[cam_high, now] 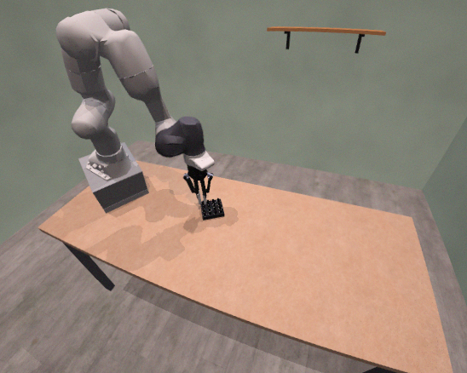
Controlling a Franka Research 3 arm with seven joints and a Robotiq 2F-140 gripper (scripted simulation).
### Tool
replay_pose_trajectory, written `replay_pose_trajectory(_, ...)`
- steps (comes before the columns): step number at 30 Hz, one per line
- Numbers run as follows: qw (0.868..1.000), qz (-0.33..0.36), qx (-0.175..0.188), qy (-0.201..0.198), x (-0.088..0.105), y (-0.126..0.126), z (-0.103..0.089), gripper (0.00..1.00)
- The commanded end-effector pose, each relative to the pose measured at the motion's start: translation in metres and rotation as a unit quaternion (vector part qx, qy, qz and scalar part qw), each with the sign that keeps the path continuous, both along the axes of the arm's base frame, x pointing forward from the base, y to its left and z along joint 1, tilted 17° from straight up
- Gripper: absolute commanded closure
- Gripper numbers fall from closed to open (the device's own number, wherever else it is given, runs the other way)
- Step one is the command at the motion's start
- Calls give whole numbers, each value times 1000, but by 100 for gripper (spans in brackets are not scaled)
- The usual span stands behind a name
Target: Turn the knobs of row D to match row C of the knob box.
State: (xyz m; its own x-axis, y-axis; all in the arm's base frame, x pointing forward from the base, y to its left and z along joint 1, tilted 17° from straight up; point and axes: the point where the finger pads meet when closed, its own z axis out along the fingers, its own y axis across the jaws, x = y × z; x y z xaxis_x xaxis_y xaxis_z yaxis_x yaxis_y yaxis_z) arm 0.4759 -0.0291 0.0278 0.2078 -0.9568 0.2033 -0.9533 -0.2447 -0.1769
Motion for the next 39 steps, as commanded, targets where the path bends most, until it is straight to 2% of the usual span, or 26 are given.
replay_pose_trajectory(1,997,-75,6,-22,0,0,1,88)
replay_pose_trajectory(16,985,-164,27,-38,-1,1,2,88)
replay_pose_trajectory(31,958,-275,55,-57,-1,1,4,88)
replay_pose_trajectory(33,958,-275,55,-57,-1,1,4,88)
replay_pose_trajectory(34,952,-293,59,-60,-1,1,4,88)
replay_pose_trajectory(39,941,-326,67,-66,-2,1,5,88)
